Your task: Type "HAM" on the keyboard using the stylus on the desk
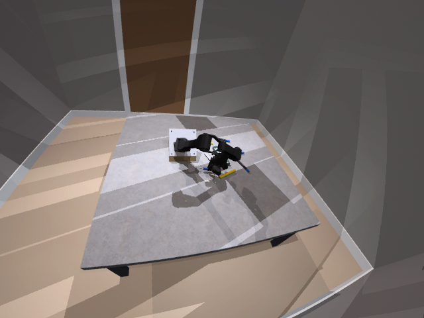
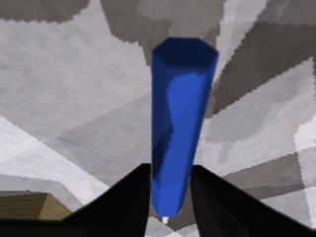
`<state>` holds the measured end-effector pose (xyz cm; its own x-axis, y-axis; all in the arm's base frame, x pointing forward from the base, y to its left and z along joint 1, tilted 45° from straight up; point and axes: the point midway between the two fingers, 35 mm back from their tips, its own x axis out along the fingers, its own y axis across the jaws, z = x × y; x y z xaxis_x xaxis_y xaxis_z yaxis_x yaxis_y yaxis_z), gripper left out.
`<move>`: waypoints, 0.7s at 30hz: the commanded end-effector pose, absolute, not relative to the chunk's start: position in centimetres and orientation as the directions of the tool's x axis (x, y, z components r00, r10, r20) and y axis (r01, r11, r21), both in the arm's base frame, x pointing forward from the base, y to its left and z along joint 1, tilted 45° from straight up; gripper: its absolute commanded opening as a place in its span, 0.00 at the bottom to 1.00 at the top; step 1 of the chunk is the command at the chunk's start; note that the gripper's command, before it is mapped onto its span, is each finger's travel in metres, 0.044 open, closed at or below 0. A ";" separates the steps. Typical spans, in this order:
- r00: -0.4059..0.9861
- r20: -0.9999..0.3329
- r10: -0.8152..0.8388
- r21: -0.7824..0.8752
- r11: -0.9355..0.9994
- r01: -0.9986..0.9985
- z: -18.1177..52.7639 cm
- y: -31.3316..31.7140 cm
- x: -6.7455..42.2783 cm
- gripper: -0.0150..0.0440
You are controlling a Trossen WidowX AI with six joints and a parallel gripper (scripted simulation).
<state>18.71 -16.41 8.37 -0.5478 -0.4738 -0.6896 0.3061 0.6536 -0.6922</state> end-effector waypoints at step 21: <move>-0.279 -0.844 -0.458 -0.521 0.825 0.219 5.9 -12.0 21.4 0.25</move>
